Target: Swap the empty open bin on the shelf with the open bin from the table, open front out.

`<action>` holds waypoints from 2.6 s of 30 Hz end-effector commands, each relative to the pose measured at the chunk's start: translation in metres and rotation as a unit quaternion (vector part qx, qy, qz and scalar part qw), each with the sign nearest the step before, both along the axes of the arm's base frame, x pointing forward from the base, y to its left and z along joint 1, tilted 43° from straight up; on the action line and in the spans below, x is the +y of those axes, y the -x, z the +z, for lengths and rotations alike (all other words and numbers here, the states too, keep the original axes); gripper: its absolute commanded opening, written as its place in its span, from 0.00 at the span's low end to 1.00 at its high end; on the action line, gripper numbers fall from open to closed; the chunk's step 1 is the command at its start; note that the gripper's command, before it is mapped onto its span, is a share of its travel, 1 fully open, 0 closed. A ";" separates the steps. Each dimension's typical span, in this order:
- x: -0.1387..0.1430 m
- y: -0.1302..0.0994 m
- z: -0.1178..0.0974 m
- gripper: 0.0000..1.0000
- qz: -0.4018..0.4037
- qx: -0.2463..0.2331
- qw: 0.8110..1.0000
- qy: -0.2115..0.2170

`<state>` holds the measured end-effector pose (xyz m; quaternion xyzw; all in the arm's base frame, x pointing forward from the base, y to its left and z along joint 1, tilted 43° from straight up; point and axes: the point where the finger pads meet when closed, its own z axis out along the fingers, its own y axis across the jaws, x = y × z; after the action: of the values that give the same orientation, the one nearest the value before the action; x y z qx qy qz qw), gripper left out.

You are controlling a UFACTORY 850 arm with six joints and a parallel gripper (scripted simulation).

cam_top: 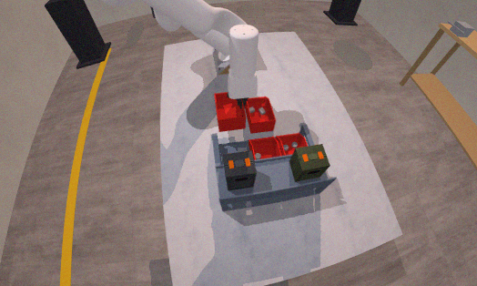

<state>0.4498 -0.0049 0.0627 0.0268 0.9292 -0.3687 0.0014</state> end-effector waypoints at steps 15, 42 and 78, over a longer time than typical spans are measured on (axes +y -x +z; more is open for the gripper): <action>0.045 0.003 -0.041 0.00 0.000 -0.001 1.000 0.000; 0.184 0.013 -0.171 0.00 0.000 -0.001 1.000 0.000; 0.192 0.014 -0.187 0.00 0.000 -0.001 1.000 0.000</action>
<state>0.4347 0.1876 -0.1232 0.0271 0.9290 -0.3691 0.0014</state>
